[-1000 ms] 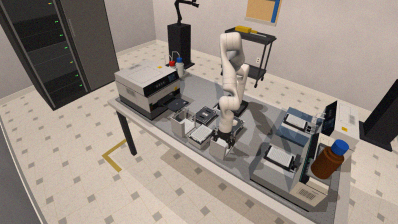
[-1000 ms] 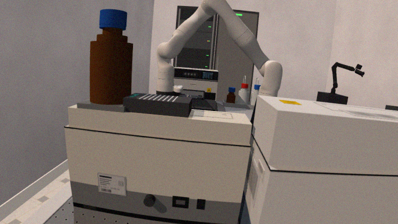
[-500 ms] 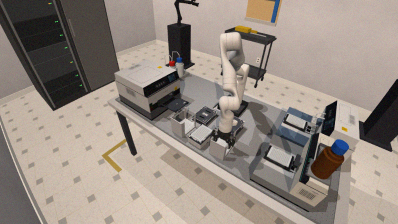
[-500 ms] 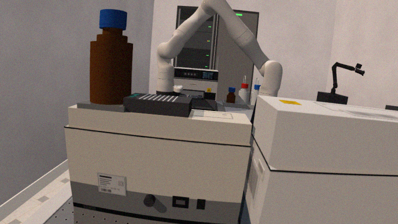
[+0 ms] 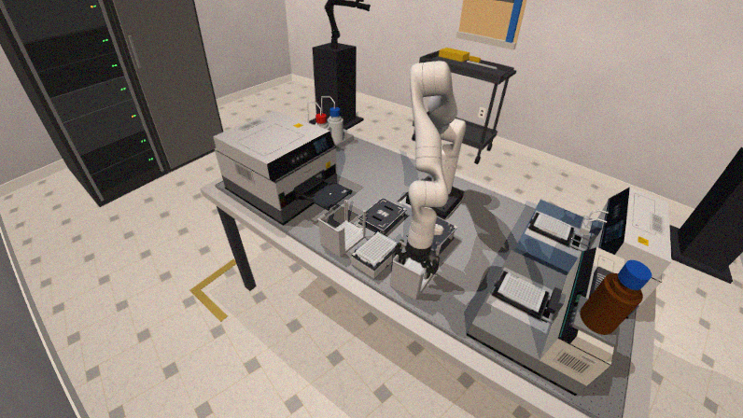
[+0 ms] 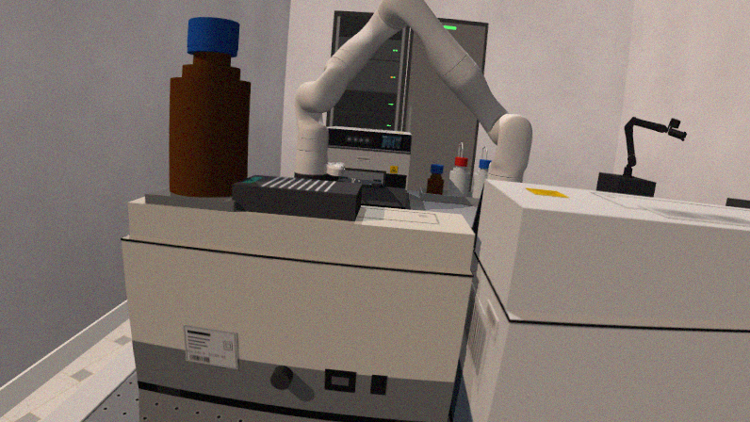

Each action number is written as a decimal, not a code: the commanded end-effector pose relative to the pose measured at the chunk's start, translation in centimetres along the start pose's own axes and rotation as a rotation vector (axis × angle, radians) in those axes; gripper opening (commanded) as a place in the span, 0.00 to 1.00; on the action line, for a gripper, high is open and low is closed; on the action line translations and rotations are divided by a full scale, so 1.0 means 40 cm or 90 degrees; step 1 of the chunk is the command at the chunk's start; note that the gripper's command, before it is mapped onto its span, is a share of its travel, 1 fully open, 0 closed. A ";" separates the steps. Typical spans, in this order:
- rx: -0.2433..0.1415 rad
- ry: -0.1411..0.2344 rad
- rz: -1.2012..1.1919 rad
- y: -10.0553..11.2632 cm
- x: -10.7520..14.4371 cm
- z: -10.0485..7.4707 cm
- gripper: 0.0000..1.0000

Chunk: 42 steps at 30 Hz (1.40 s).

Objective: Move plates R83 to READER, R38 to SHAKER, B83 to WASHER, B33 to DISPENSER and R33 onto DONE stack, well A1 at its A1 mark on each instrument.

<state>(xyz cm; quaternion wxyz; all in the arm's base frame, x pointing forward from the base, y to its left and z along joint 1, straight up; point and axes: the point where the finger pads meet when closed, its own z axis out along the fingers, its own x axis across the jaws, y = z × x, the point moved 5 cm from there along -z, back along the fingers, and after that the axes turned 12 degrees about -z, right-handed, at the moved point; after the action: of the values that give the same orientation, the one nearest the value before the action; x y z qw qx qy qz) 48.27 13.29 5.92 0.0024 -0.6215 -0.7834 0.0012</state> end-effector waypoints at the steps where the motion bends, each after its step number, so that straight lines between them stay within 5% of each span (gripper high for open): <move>1: -0.001 -0.001 0.003 -0.001 0.002 0.006 0.94; 42: 0.000 0.000 0.000 -0.001 0.001 0.016 1.00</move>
<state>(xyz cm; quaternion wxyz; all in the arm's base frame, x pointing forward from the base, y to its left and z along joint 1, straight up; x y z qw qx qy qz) 48.27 13.29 5.20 0.0024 -0.6214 -0.7835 0.0012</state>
